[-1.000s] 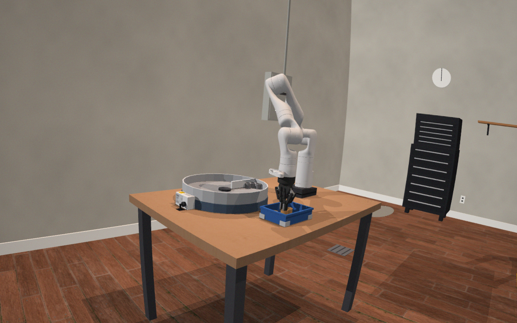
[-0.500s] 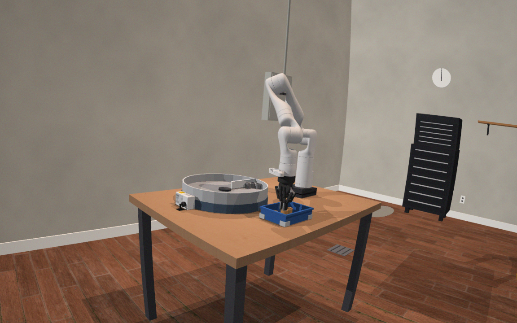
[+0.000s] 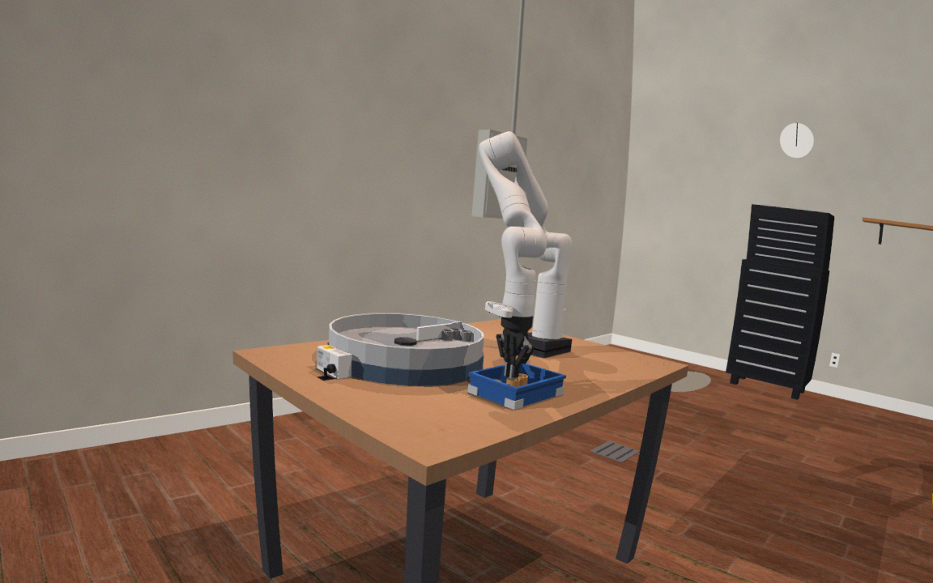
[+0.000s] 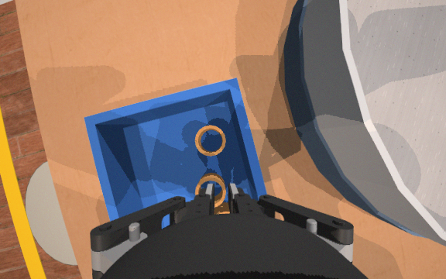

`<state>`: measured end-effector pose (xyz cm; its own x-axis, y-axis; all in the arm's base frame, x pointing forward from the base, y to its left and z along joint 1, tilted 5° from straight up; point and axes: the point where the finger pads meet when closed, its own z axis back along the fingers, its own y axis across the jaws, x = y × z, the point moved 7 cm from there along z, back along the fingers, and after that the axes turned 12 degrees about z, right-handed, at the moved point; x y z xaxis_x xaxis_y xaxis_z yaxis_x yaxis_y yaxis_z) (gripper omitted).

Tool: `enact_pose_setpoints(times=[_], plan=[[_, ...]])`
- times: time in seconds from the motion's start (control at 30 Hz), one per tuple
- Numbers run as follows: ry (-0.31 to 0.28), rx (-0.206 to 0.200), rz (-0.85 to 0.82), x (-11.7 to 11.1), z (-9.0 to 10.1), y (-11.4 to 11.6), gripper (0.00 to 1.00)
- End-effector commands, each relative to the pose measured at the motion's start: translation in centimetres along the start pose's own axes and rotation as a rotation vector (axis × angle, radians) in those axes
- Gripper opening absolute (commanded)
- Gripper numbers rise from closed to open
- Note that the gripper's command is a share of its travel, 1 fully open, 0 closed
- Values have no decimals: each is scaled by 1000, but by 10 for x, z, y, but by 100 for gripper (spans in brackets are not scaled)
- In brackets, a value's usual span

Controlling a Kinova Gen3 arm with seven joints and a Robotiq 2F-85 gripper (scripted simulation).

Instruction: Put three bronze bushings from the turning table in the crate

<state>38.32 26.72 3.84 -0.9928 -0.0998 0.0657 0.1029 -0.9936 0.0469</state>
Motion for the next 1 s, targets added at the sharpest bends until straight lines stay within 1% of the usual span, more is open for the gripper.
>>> enact_pose_setpoints(times=[0.0,0.47,0.63,0.97], plan=[[3,-1,0,-1,3,0,16],[3,-1,0,-1,5,0,16],[3,-1,0,-1,10,0,16],[3,-1,0,-1,10,0,16]])
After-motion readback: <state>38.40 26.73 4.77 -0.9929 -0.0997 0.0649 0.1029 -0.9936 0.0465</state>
